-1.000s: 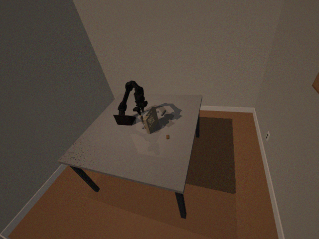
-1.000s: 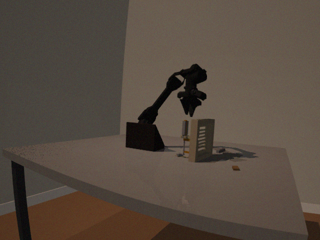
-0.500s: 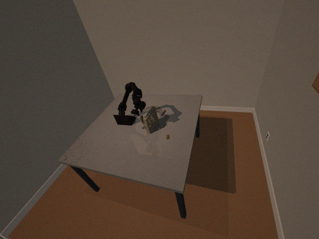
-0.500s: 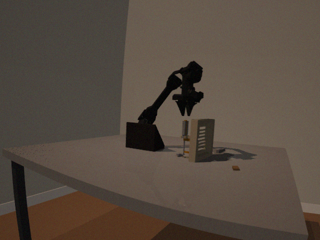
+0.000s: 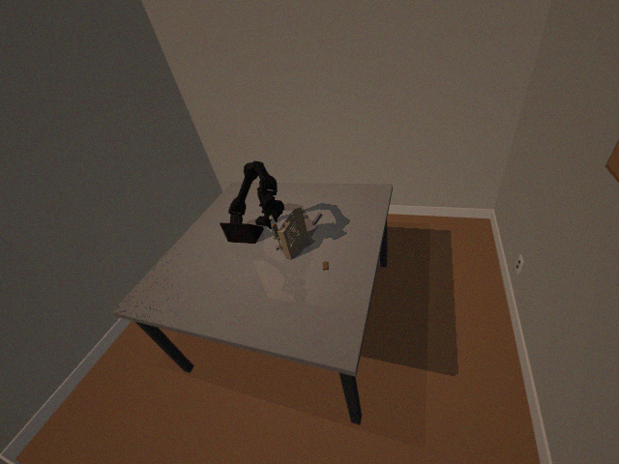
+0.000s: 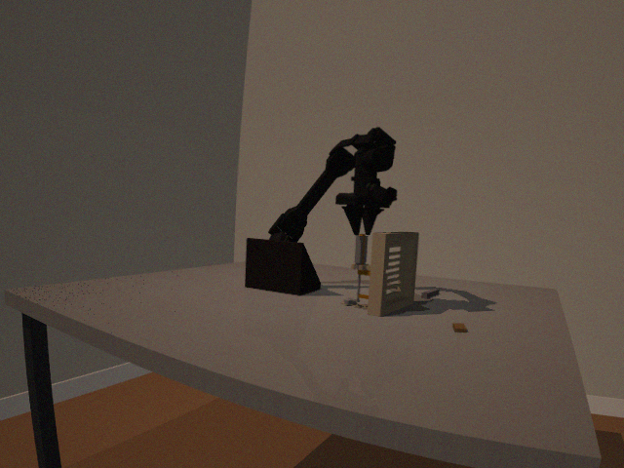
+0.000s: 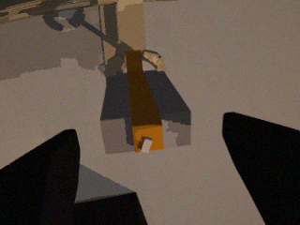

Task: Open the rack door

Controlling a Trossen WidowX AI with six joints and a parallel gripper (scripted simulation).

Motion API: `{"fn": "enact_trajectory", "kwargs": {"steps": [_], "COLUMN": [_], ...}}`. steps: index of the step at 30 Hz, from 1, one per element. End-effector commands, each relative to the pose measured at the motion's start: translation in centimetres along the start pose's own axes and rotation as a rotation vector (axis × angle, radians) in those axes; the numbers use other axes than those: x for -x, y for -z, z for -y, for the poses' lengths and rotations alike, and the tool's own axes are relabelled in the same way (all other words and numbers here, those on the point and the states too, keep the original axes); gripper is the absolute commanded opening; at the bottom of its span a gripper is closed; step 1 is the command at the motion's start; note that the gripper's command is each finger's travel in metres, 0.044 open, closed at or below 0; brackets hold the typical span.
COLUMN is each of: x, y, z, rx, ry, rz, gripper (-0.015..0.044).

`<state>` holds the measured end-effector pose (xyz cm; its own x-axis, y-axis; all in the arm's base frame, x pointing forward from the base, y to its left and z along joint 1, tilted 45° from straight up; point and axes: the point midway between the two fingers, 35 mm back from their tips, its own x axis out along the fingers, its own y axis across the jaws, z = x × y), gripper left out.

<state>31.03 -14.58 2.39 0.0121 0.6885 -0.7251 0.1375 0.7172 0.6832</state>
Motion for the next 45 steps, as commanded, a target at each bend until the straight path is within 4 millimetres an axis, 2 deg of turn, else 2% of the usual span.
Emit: {"fn": "enact_trajectory", "kwargs": {"steps": [1,27,34,45], "x": [-0.8,-4.7,-4.7,-4.7], "y": [-0.1,0.1,0.1,0.1], "z": [-0.1,-0.2,-0.2,-0.2], "rx": [-0.003,-0.002,-0.002,-0.002], "ry": [-0.004,-0.006,-0.006,-0.006], "rz": [0.004,0.004,0.004,0.004], "gripper": [0.0286,0.0286,0.0102,0.0029]}}
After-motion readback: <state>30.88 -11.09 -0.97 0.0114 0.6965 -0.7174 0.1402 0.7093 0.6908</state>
